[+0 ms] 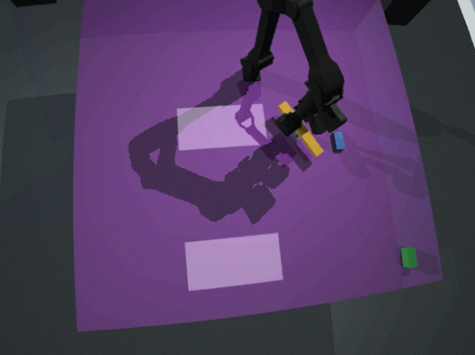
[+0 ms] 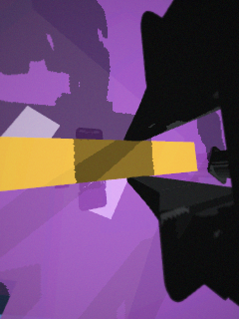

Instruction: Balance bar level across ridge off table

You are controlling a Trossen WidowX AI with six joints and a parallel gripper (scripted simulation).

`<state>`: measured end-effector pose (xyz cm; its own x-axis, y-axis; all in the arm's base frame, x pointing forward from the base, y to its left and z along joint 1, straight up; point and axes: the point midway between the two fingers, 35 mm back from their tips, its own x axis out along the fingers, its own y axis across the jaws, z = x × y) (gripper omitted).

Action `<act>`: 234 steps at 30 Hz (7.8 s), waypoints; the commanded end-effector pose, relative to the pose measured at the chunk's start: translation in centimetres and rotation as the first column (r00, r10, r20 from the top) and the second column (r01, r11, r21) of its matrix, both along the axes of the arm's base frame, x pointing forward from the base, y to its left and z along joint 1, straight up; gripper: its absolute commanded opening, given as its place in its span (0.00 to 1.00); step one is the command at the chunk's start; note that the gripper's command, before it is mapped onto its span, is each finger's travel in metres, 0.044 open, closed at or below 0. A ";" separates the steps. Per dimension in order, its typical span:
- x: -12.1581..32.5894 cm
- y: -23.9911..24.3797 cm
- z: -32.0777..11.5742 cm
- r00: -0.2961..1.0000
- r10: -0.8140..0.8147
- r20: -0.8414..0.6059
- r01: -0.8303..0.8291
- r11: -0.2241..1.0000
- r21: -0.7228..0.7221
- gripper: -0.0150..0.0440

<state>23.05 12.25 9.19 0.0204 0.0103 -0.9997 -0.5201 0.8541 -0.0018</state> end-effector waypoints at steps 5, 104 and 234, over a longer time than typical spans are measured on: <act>0.0 0.0 -0.2 1.000 -0.001 -0.002 0.001 1.000 -0.001 0.25; -0.1 -0.1 -0.2 1.000 -0.001 -0.002 0.001 1.000 -0.001 0.25; -0.1 -0.1 -0.1 1.000 0.000 -0.003 0.000 1.000 -0.001 0.57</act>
<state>22.95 12.20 9.06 0.0177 0.0096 -0.9998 -0.5199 0.8542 -0.0010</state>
